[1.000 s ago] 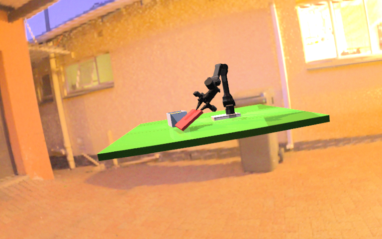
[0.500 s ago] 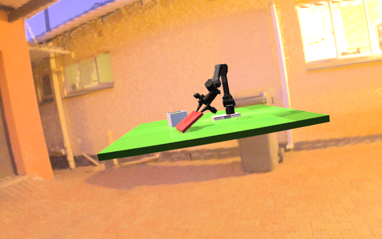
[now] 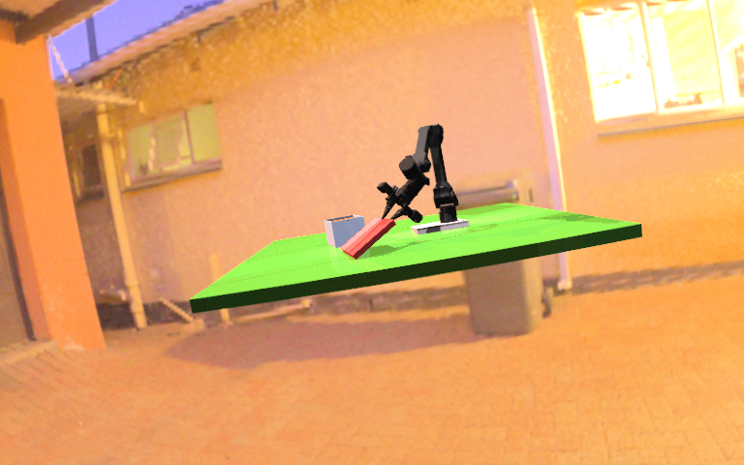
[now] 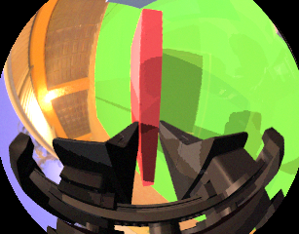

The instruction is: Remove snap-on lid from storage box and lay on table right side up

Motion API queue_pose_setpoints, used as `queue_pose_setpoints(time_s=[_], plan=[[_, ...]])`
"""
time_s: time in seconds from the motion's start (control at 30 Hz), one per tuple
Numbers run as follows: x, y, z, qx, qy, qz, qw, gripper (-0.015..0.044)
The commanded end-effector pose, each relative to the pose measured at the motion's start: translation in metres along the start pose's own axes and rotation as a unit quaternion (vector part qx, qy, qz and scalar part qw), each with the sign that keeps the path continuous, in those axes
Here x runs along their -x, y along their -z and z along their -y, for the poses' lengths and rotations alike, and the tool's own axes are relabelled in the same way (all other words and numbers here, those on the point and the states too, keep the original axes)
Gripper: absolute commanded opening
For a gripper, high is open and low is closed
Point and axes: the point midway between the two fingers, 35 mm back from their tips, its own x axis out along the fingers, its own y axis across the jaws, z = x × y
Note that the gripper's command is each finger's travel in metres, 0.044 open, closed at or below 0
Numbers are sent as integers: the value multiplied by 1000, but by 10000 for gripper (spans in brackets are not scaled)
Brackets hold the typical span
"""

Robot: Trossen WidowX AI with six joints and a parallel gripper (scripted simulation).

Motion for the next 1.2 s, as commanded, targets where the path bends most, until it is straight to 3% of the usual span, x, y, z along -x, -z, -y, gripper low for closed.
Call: queue_pose_setpoints(time_s=[0.0,1.17], plan=[[-4,-1,7,5,5,3,1000,0],[-22,-2,29,6,5,3,1000,0]])
